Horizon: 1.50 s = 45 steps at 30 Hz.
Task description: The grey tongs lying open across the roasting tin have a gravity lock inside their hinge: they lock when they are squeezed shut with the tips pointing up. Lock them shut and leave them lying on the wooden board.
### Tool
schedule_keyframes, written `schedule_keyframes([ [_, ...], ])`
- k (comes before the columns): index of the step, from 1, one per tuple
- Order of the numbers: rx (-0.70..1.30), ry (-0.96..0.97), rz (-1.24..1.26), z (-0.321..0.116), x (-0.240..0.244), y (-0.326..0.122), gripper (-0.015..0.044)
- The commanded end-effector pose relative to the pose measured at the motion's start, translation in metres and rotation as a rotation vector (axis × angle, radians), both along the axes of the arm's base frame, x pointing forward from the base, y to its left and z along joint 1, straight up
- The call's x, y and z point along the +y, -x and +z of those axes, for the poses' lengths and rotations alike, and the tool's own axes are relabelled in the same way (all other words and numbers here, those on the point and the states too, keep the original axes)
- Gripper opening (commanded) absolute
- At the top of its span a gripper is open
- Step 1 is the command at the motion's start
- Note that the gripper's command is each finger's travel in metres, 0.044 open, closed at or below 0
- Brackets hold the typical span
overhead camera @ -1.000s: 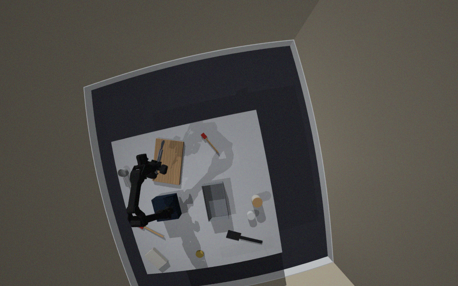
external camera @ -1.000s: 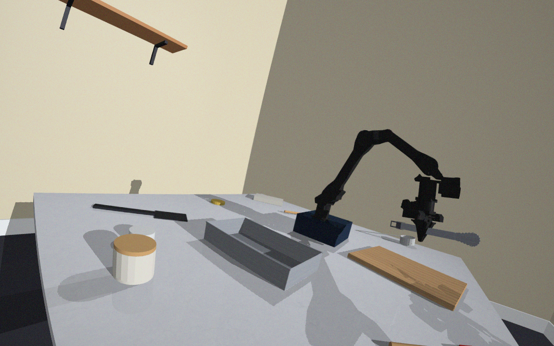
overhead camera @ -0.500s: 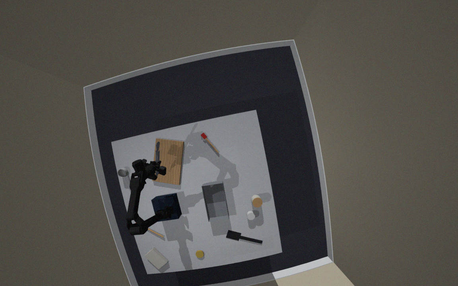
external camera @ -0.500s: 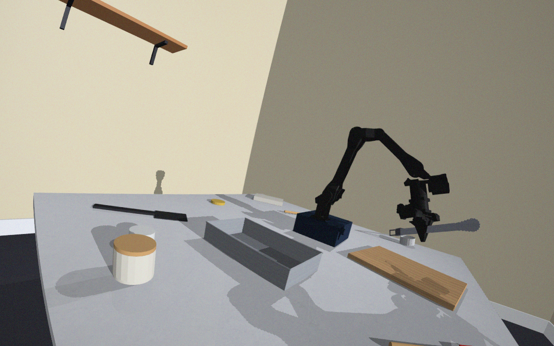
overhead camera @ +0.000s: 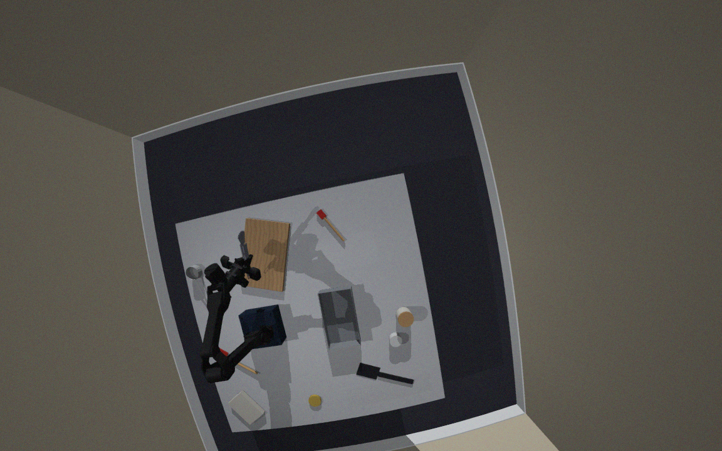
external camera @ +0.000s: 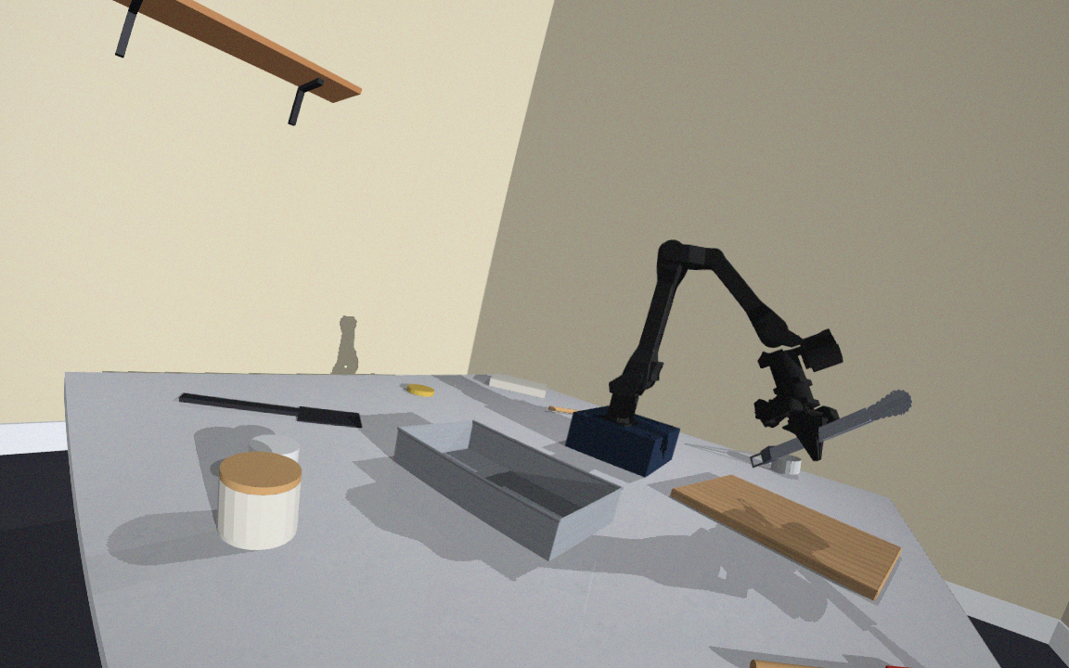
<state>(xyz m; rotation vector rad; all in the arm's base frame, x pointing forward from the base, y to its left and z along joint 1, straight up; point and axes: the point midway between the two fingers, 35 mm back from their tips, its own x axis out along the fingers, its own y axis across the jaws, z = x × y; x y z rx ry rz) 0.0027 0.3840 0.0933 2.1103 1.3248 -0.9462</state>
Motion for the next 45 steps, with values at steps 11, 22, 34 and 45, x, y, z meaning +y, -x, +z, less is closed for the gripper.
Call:
schedule_keyframes([
  [11, -0.065, -0.229, -0.033, 0.012, -0.019, 0.001, -0.0150],
  [22, -0.074, -0.268, -0.041, 0.014, -0.024, 0.001, -0.0150],
  [34, -0.074, -0.268, -0.041, 0.014, -0.024, 0.001, -0.0150],
  [45, -0.074, -0.268, -0.041, 0.014, -0.024, 0.001, -0.0150],
])
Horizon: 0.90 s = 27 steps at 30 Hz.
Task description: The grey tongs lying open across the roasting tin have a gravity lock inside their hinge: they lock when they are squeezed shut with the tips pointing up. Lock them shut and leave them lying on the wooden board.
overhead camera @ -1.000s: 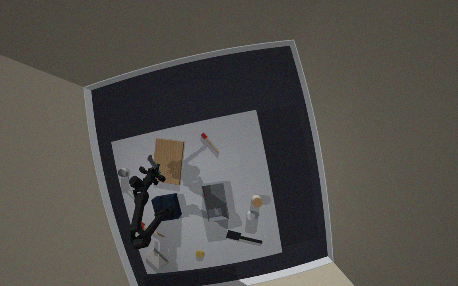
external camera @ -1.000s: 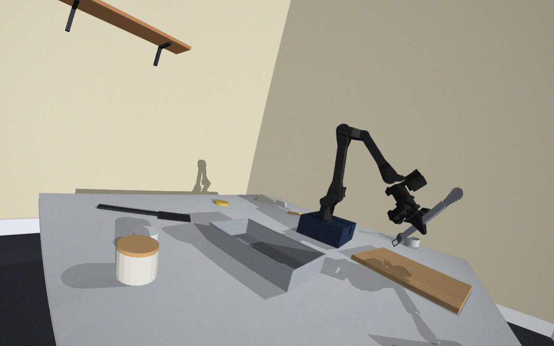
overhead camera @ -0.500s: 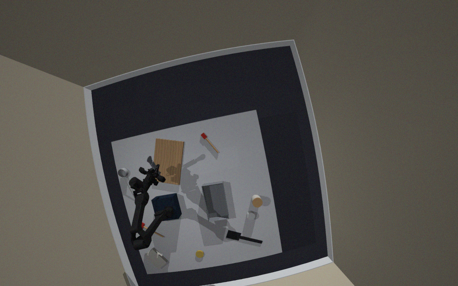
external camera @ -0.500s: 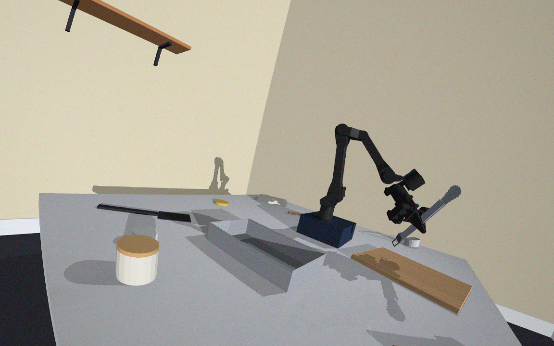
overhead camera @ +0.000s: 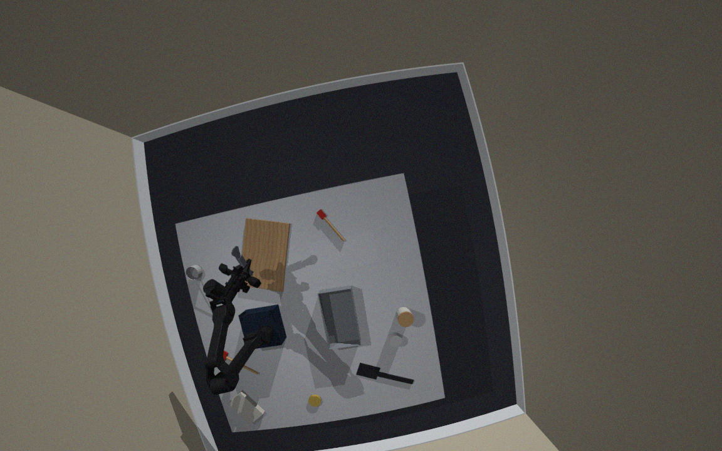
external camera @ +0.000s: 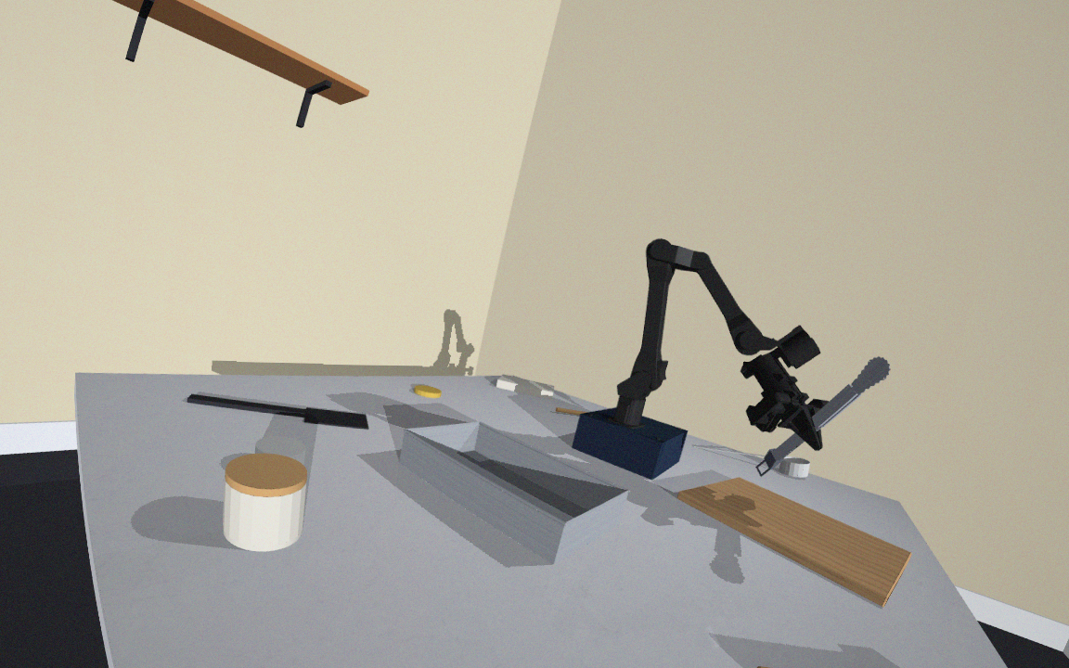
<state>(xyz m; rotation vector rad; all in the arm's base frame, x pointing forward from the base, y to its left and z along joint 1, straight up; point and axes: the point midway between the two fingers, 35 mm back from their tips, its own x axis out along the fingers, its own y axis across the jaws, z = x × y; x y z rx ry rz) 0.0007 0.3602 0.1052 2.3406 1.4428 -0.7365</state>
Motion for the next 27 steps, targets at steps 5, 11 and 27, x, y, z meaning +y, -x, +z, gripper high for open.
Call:
schedule_keyframes([
  [5, 0.000, -0.011, -0.007, 0.002, 0.000, -0.001, -0.0150],
  [11, 0.008, 0.027, 0.000, 0.001, 0.005, -0.001, -0.0150],
  [27, 0.085, 0.277, 0.032, -0.009, 0.026, -0.003, -0.0150],
])
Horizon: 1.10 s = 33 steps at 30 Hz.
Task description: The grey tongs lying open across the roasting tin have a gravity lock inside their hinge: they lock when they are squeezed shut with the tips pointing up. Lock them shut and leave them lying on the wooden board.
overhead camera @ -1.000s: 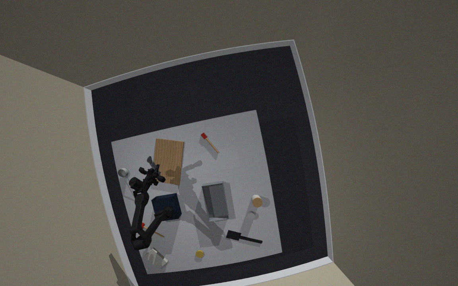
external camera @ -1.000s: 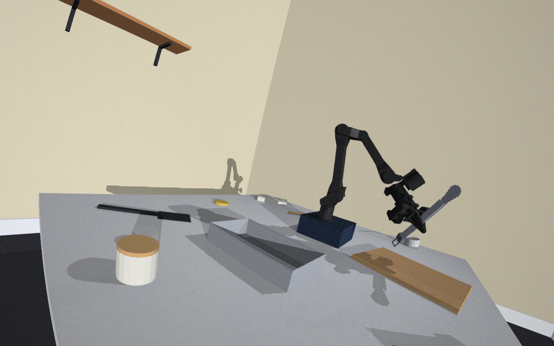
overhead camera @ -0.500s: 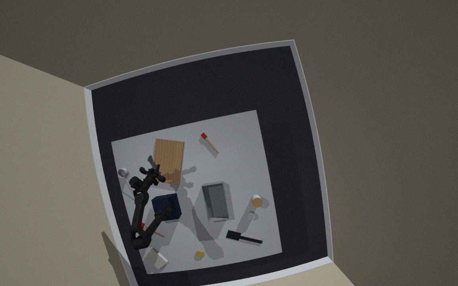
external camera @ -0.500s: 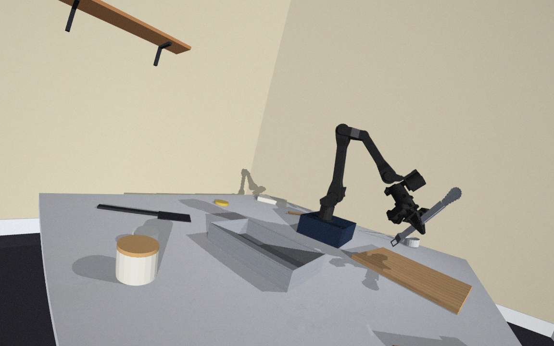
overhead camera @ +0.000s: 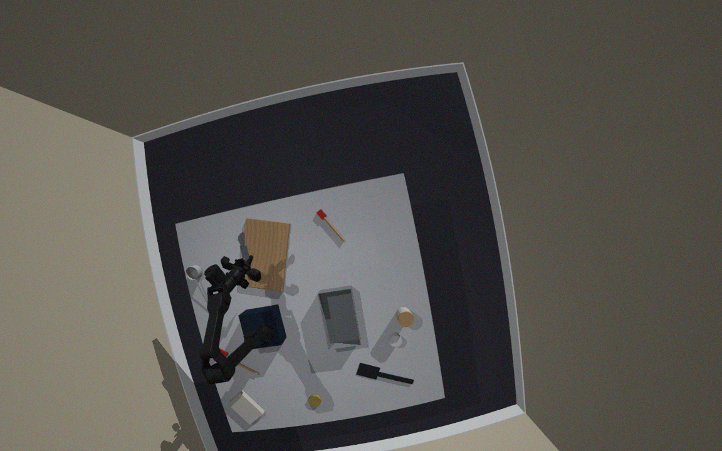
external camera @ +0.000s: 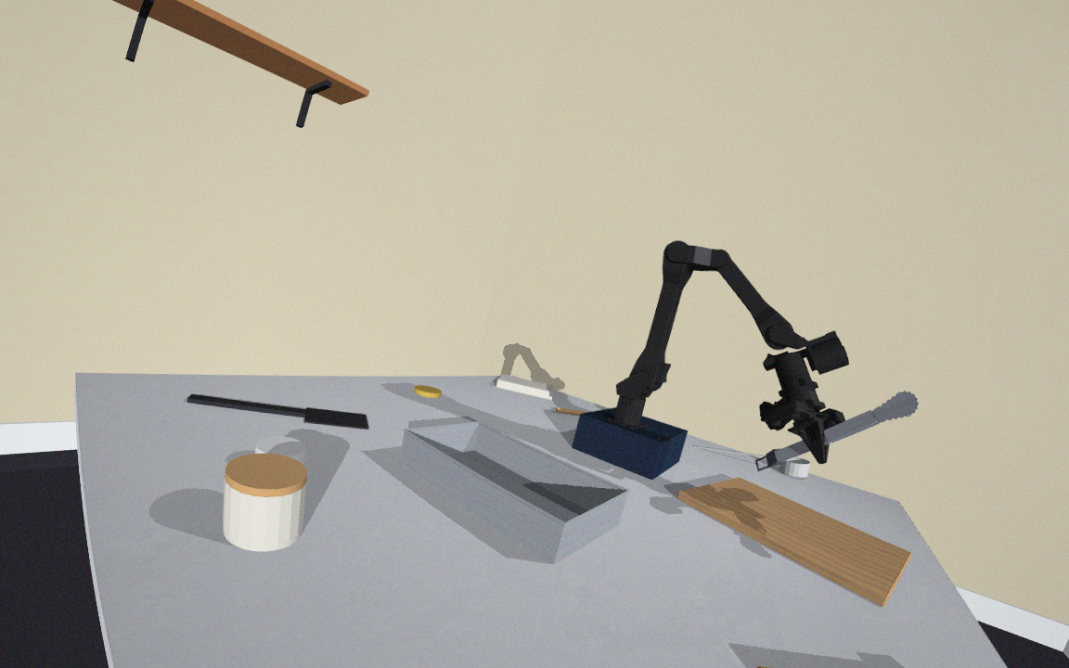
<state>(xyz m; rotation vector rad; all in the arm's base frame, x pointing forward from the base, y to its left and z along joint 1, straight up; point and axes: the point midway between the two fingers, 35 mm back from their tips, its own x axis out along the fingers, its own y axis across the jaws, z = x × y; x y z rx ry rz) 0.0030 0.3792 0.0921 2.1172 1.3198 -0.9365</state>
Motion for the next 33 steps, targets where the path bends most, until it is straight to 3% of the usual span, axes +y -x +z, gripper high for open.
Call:
schedule_keyframes([
  [1, 0.028, 0.039, 0.000, 0.0036, 0.0077, -0.0011, -0.0150],
  [33, 0.302, 0.521, -0.030, 0.0036, 0.0092, -0.0110, -0.0150],
])
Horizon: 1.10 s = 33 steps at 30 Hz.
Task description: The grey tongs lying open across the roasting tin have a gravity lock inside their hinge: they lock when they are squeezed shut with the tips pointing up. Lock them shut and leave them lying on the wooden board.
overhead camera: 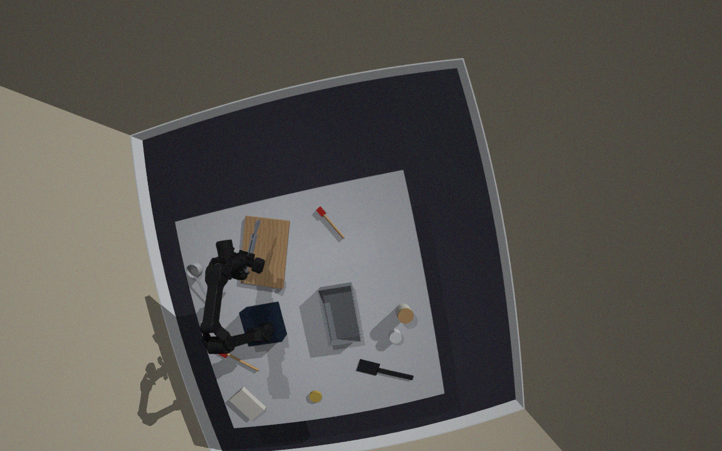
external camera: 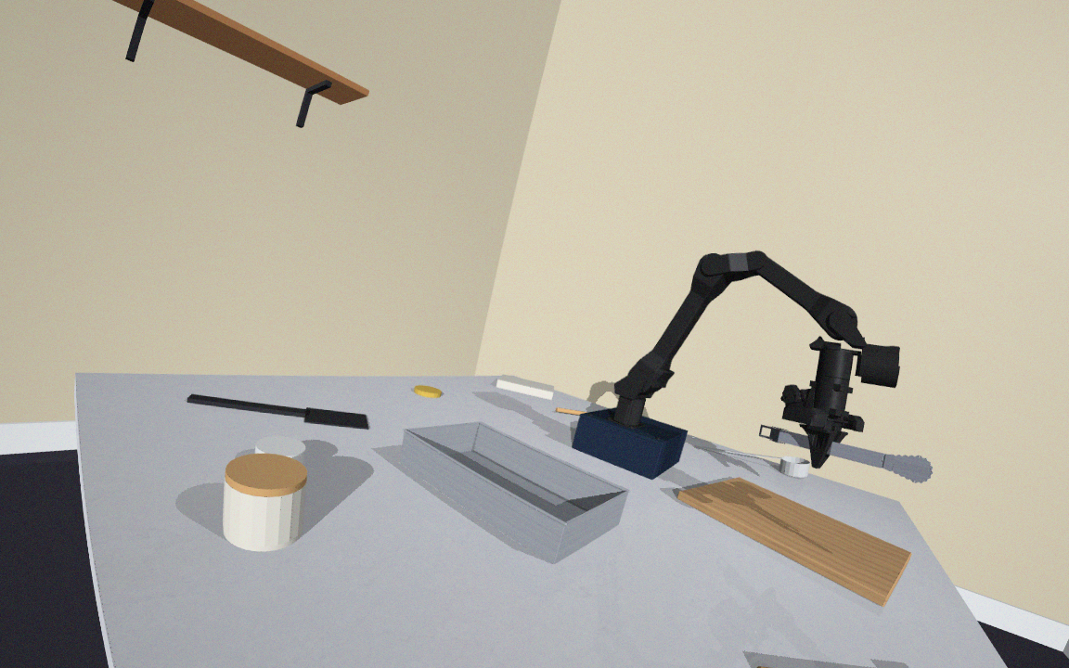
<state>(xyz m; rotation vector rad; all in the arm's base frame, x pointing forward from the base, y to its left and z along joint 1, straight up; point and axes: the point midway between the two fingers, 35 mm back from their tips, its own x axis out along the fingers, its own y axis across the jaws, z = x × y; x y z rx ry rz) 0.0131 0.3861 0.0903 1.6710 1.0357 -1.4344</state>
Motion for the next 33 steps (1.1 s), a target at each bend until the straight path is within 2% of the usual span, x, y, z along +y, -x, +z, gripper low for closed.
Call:
schedule_keyframes([
  [1, 0.039, 0.038, -0.009, 0.006, 0.002, -0.001, -0.0150],
  [16, 0.075, 0.089, -0.020, 0.007, 0.000, -0.002, -0.0150],
  [33, 0.075, 0.089, -0.020, -0.020, 0.003, -0.002, -0.0150],
])
